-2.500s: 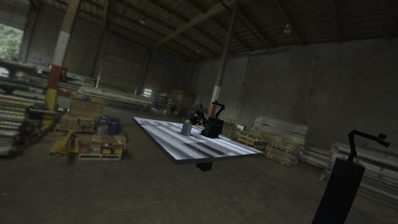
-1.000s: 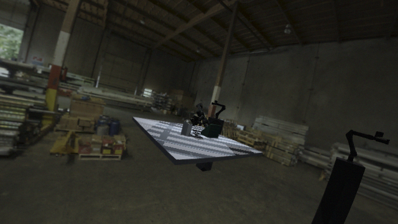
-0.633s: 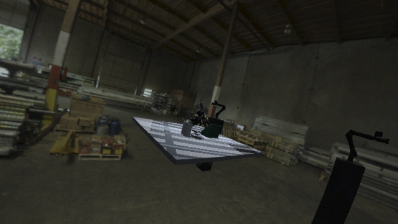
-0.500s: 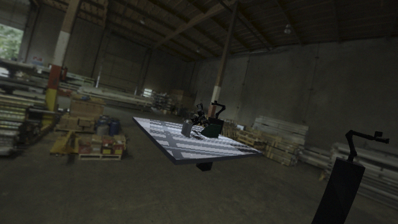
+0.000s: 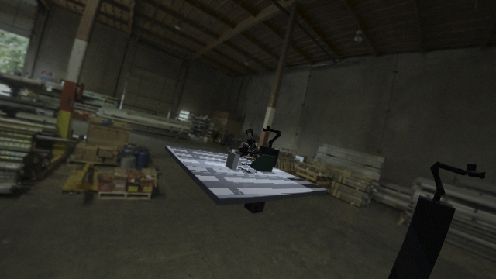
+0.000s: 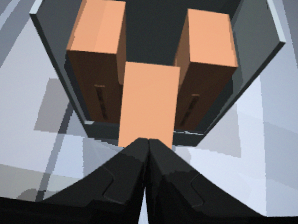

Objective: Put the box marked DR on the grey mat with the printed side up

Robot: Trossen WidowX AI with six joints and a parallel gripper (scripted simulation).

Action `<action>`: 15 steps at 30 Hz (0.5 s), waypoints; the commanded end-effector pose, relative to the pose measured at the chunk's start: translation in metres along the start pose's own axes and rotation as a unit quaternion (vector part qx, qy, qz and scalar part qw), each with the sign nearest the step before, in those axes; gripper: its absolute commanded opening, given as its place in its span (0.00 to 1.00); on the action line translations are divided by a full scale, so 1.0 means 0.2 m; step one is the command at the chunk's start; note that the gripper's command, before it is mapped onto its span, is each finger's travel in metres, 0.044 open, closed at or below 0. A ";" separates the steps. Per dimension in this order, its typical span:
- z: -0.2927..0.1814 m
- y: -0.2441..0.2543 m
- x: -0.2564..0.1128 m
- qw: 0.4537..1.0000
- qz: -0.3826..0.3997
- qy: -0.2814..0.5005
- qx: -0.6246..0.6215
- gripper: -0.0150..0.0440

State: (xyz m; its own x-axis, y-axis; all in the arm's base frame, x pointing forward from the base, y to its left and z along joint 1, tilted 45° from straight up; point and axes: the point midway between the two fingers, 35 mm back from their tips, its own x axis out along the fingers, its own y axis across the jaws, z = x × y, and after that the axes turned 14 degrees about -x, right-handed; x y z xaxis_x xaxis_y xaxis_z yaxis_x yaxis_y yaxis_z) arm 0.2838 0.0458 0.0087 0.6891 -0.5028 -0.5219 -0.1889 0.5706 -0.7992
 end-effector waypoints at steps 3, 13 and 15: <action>0.00 0.00 0.00 1.000 0.000 -0.001 -0.001 0.25; 0.04 0.01 0.00 0.986 0.015 0.023 -0.166 0.66; 0.05 0.01 0.00 0.978 0.019 0.027 -0.204 0.66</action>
State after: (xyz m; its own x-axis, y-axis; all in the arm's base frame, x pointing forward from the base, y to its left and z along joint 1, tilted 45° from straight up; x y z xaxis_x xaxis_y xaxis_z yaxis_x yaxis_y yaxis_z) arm 0.2886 0.0500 0.0094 0.6496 -0.5258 -0.5492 -0.4184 0.3559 -0.8356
